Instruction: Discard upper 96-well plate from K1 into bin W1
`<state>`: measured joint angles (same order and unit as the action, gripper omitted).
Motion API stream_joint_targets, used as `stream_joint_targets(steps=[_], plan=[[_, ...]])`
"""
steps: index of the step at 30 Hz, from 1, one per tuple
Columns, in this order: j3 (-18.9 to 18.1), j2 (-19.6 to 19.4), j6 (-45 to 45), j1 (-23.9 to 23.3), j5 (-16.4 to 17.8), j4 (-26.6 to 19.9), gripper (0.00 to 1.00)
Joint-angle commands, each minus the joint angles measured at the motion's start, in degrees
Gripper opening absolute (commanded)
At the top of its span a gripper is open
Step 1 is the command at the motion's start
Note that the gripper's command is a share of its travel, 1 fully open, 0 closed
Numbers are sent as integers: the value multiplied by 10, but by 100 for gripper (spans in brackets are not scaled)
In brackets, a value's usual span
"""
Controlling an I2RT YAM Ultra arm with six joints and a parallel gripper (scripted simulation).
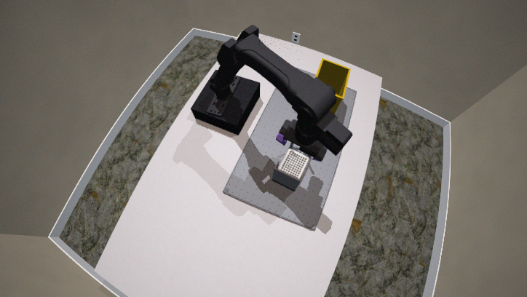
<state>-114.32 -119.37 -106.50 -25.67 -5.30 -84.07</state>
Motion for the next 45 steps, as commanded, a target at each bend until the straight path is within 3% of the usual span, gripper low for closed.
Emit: stream_joint_targets(steps=[1, 10, 11, 17, 45], plan=[[-9, 11, -4, -1, 10, -10, 100], [-9, 11, -4, -1, 10, -10, 100], [13, 14, -4, -2, 10, 3, 100], [40, 19, -6, -7, 10, 33, 100], [133, 21, -11, -12, 10, 124, 100]])
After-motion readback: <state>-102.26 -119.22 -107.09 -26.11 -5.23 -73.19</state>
